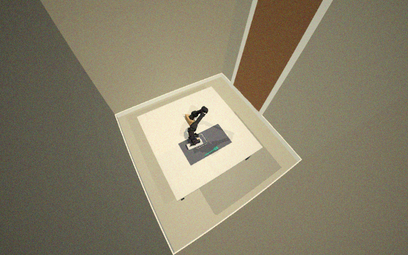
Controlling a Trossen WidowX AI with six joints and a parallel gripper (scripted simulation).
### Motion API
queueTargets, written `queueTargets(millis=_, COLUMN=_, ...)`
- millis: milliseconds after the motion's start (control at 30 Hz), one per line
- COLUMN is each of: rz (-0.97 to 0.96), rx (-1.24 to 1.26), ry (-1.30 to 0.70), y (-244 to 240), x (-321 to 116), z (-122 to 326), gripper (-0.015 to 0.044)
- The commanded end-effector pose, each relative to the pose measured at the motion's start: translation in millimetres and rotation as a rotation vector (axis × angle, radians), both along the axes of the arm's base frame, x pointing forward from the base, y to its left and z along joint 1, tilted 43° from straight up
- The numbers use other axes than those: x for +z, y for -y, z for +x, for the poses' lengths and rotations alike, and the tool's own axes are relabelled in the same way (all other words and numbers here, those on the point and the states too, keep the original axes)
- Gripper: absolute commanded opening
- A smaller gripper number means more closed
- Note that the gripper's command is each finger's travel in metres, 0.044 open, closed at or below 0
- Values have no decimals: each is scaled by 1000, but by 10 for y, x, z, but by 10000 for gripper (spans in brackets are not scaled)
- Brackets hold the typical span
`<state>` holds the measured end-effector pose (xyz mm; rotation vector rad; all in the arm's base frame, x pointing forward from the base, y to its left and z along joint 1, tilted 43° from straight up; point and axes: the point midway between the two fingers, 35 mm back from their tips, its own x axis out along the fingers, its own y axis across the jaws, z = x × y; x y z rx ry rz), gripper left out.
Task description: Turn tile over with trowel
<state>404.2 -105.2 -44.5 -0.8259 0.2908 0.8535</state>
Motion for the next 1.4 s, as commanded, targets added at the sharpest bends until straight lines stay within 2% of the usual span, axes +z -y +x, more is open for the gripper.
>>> queueTargets(millis=0, rz=-8, rx=-4, ry=35, y=167, x=-79, z=27, gripper=0)
queueTargets(millis=867, rz=15, rx=-13, ry=106, y=635, x=-889, z=-244, gripper=0)
queueTargets(millis=1367, rz=15, rx=-13, ry=109, y=643, x=-908, z=-252, gripper=0)
